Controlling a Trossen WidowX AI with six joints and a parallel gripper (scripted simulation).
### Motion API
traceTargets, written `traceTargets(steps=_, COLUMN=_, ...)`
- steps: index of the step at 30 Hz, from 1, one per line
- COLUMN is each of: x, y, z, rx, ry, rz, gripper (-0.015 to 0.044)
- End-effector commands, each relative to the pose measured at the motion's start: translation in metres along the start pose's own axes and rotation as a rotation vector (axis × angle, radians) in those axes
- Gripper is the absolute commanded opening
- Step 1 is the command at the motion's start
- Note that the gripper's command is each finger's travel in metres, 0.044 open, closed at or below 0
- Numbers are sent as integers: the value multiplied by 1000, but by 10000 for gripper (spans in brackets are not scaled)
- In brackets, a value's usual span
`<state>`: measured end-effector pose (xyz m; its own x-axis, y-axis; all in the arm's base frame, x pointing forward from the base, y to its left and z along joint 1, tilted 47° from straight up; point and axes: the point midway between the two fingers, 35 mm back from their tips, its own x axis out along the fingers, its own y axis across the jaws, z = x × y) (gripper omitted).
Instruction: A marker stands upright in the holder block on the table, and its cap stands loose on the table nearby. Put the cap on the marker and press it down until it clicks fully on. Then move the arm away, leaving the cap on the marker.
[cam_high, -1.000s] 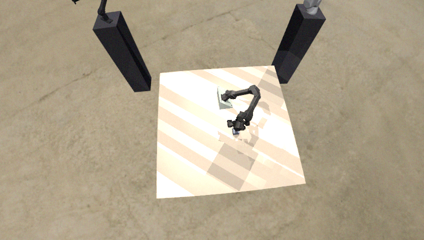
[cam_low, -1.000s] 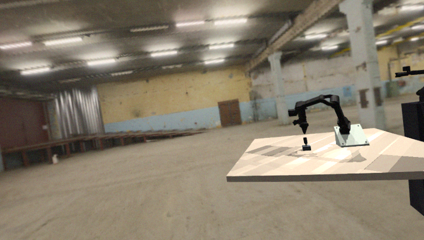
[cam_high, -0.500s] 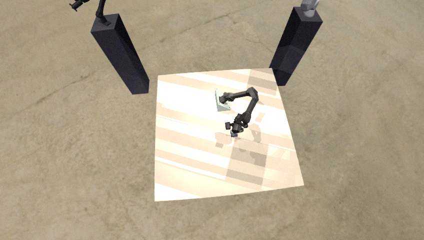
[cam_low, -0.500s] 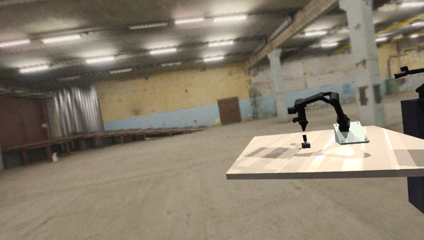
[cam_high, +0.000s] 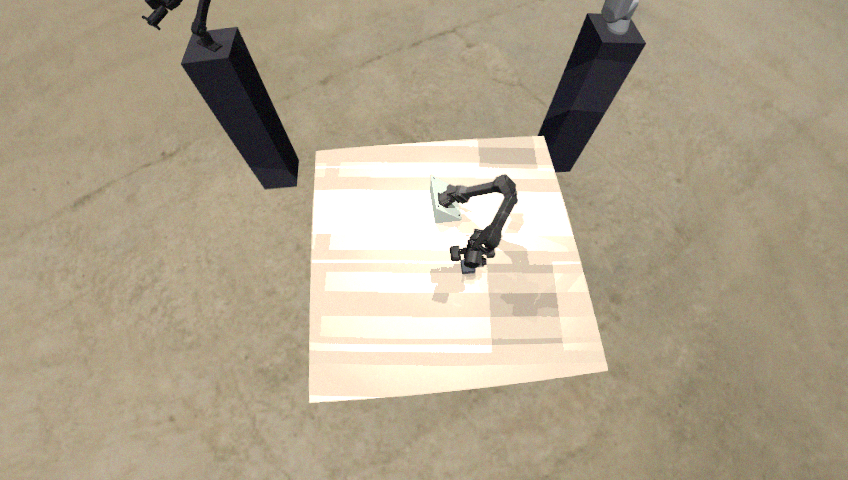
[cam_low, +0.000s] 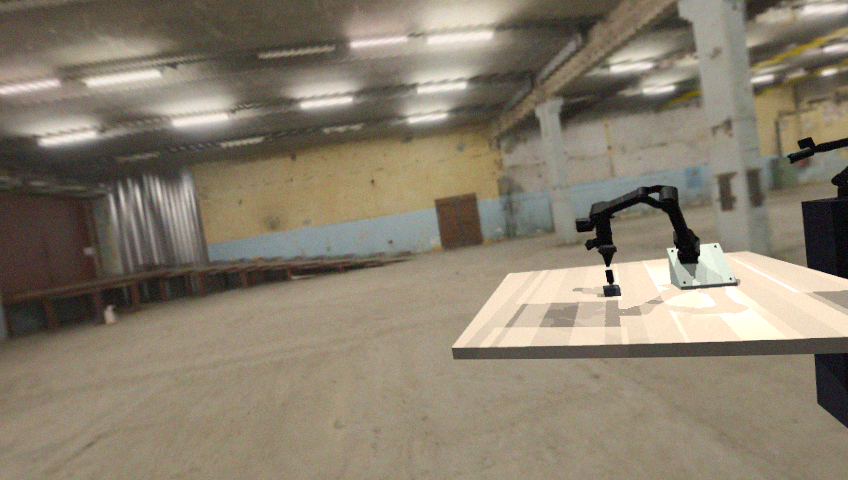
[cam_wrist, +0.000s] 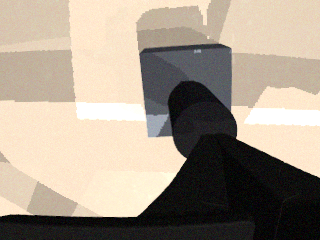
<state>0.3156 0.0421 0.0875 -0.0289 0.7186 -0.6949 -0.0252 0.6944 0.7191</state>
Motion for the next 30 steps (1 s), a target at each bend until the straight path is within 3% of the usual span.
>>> traceTargets(steps=1, x=7, y=1, z=-1, rx=3, ry=4, rz=4, gripper=0)
traceTargets(steps=13, x=23, y=1, z=-1, rx=2, ry=4, rz=4, gripper=0)
traceTargets(steps=20, x=14, y=0, z=1, rx=2, ry=-6, rz=0, gripper=0)
traceTargets(steps=27, x=-65, y=-2, z=2, rx=4, ry=-6, rz=-4, gripper=0)
traceTargets(steps=30, x=-72, y=-1, z=1, rx=4, ry=-3, rz=-3, gripper=0)
